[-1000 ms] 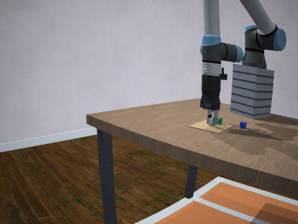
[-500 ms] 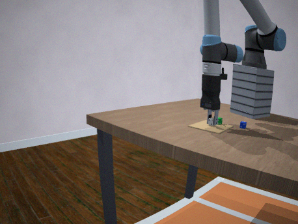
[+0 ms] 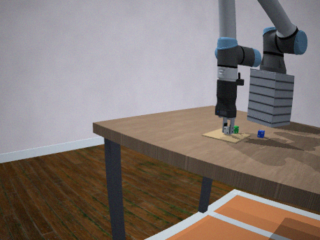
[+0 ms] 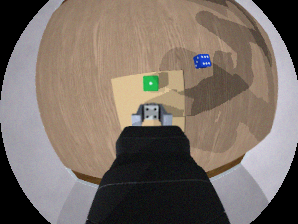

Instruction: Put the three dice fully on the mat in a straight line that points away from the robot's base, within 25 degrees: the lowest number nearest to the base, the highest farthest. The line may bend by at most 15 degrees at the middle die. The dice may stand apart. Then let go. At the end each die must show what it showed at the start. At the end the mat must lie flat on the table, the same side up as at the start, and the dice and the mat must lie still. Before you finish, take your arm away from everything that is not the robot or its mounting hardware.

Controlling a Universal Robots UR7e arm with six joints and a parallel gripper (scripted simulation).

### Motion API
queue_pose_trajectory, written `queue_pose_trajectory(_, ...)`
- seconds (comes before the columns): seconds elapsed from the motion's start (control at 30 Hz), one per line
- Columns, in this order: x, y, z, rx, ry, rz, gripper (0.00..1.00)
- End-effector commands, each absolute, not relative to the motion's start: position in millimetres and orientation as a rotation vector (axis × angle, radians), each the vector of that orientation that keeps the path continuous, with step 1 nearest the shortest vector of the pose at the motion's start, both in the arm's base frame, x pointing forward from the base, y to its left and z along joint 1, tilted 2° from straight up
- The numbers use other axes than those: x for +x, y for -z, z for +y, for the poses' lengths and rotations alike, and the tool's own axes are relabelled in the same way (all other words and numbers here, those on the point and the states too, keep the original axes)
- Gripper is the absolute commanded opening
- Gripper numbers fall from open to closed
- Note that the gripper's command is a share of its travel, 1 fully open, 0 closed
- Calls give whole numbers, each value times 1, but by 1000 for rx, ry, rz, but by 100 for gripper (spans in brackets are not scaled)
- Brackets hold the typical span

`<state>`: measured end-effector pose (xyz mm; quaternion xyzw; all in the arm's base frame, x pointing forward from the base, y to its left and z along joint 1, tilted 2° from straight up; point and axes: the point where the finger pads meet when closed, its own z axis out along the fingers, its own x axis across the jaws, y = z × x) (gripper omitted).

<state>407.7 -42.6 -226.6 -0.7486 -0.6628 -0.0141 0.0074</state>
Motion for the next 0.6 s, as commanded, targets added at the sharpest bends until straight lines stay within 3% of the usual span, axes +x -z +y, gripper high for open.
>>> queue_pose_trajectory(0.0,409,227,-43,-2341,46,-2075,49)
queue_pose_trajectory(0.57,410,229,-43,-2342,47,-2075,49)
